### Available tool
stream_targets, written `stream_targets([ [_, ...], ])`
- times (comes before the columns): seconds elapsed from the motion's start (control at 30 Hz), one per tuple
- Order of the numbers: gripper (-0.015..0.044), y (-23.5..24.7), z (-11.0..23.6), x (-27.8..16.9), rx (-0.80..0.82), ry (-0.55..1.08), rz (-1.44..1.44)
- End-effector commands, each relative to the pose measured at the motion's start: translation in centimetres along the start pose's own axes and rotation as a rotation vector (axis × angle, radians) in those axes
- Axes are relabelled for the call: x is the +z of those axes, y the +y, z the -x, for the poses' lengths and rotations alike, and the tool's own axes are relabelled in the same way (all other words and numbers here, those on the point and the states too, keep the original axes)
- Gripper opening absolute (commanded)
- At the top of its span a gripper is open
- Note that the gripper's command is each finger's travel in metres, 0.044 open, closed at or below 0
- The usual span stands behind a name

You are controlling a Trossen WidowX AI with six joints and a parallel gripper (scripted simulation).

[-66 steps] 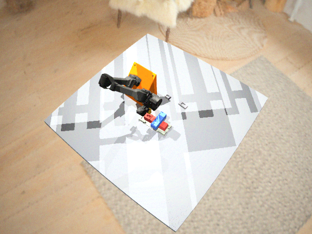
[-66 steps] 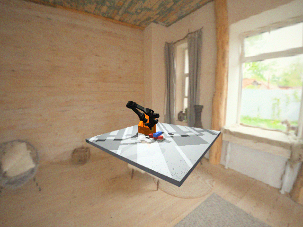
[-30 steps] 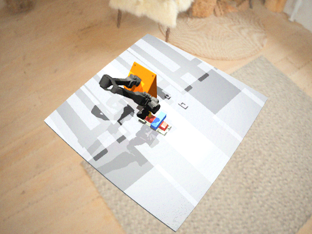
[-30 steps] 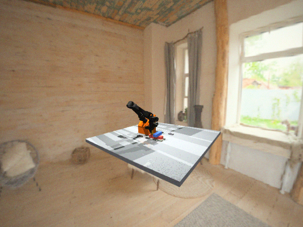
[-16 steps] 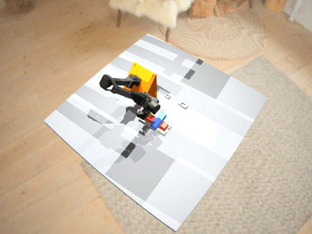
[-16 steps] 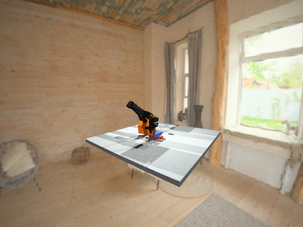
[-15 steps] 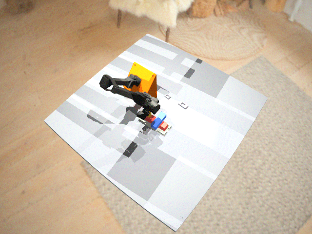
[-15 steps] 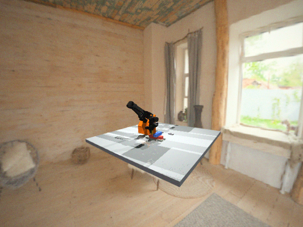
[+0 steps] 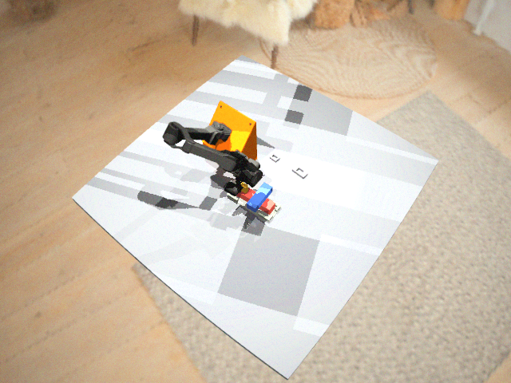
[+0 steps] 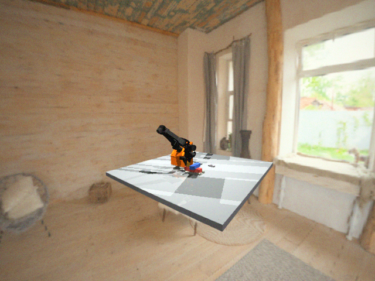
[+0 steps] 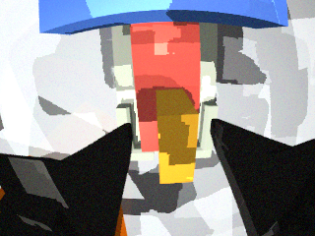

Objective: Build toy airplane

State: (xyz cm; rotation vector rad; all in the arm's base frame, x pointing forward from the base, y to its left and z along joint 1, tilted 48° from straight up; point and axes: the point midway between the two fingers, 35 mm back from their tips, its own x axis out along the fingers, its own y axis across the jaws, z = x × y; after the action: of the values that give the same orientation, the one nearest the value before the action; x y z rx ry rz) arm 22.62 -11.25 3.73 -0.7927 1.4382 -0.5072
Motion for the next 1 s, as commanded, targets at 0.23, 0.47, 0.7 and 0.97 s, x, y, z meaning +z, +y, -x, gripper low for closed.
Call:
stream_targets([
  [0.23,0.0260,0.2,8.3,0.3,0.011,0.005,0.002],
  [0.47,0.0260,0.6,9.2,0.1,0.007,0.006,0.002],
  [0.7,0.0260,0.6,9.2,-0.1,0.007,0.006,0.002],
  [0.97,0.0260,0.6,9.2,-0.1,0.007,0.006,0.002],
])
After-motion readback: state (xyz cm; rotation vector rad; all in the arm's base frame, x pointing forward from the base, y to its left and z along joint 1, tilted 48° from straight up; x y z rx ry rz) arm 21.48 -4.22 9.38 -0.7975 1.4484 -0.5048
